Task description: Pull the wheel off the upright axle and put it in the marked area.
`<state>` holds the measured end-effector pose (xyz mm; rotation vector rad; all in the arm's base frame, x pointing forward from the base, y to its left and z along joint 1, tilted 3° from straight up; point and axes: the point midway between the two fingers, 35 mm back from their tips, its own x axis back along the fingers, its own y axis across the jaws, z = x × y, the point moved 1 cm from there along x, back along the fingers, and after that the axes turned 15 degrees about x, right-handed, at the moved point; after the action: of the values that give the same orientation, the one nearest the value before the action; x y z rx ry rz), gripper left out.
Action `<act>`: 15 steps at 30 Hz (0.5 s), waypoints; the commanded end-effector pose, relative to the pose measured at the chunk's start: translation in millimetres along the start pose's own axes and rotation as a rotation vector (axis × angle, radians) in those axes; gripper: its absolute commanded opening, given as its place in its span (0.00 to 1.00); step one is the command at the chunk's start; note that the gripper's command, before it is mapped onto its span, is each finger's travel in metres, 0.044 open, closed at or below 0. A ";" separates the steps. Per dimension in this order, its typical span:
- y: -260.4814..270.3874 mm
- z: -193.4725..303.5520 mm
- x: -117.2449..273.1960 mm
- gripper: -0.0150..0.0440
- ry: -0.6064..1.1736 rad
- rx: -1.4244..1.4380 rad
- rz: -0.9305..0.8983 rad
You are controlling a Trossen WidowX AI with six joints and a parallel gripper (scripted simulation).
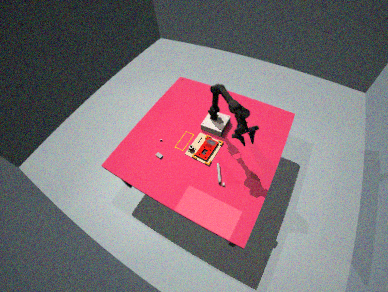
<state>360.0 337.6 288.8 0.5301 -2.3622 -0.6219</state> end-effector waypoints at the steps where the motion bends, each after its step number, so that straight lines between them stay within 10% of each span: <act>1: -51.0 -14.4 -7.3 0.76 0.014 -0.077 0.124; 15: -268.9 -34.7 14.1 0.76 0.096 -0.537 0.653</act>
<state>430.7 137.2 188.7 -0.2900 -2.0680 -0.7960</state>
